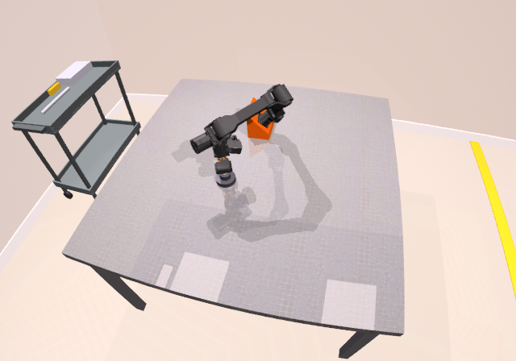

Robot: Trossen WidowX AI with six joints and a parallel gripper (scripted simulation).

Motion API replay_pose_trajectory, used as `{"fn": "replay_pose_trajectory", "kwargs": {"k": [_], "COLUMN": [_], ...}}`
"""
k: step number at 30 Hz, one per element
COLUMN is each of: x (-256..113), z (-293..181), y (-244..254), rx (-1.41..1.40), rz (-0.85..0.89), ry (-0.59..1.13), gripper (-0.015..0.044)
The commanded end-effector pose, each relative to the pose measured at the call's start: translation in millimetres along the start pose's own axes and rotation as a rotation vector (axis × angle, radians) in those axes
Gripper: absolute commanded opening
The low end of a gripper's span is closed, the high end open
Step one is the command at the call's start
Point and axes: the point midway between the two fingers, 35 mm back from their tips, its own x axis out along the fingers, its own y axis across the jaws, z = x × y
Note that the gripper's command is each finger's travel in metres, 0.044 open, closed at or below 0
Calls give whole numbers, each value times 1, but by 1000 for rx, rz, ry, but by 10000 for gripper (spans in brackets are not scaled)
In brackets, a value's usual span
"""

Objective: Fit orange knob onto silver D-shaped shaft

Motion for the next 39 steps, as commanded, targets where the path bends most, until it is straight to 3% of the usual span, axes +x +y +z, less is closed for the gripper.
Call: {"fn": "replay_pose_trajectory", "kwargs": {"k": [1,10,17,39], "x": [0,-5,-4,-5], "z": [-1,-1,-1,-1], "y": [-1,-2,-1,-2], "rx": [-7,-16,-217,-217], "rz": [-5,-4,-4,-4], "ry": [2,2,3,3], "gripper": [0,0,0,0]}}
